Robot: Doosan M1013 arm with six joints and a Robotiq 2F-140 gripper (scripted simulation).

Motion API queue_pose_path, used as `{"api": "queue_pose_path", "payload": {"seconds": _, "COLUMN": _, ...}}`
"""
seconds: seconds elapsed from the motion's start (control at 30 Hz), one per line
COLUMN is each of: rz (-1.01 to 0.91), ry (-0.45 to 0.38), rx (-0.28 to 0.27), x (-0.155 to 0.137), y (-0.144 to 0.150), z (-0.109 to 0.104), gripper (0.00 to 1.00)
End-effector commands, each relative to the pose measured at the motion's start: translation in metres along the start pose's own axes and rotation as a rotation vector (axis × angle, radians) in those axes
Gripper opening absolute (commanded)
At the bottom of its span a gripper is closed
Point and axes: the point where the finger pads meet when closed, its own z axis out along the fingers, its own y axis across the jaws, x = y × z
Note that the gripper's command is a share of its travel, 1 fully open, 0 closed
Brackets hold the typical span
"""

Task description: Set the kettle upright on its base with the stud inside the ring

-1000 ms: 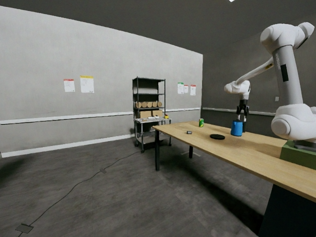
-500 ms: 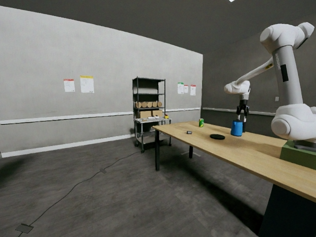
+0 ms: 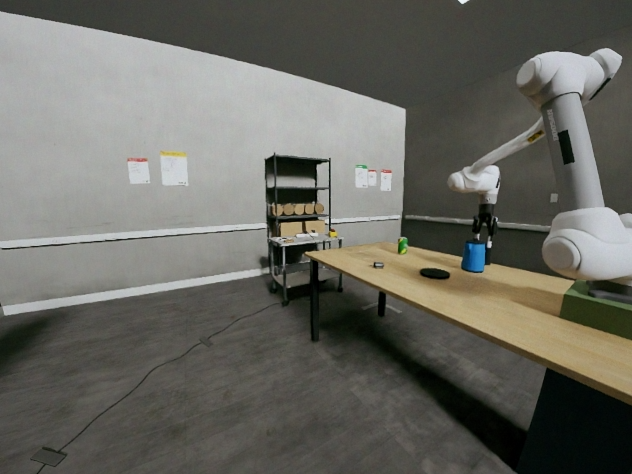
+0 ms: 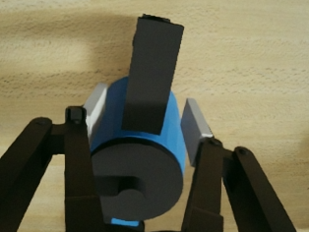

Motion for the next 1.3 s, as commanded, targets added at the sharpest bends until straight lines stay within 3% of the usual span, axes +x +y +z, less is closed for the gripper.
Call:
{"api": "queue_pose_path", "payload": {"seconds": 0.0, "rz": 0.000, "ry": 0.000, "rx": 0.001, "x": 0.000, "y": 0.000, "z": 0.005, "gripper": 0.52}}
{"api": "queue_pose_path", "payload": {"seconds": 0.37, "rz": 0.000, "ry": 0.000, "rx": 0.001, "x": 0.000, "y": 0.000, "z": 0.022, "gripper": 0.52}}
{"api": "queue_pose_path", "payload": {"seconds": 1.27, "rz": 0.000, "ry": 0.000, "rx": 0.001, "x": 0.000, "y": 0.000, "z": 0.023, "gripper": 0.52}}
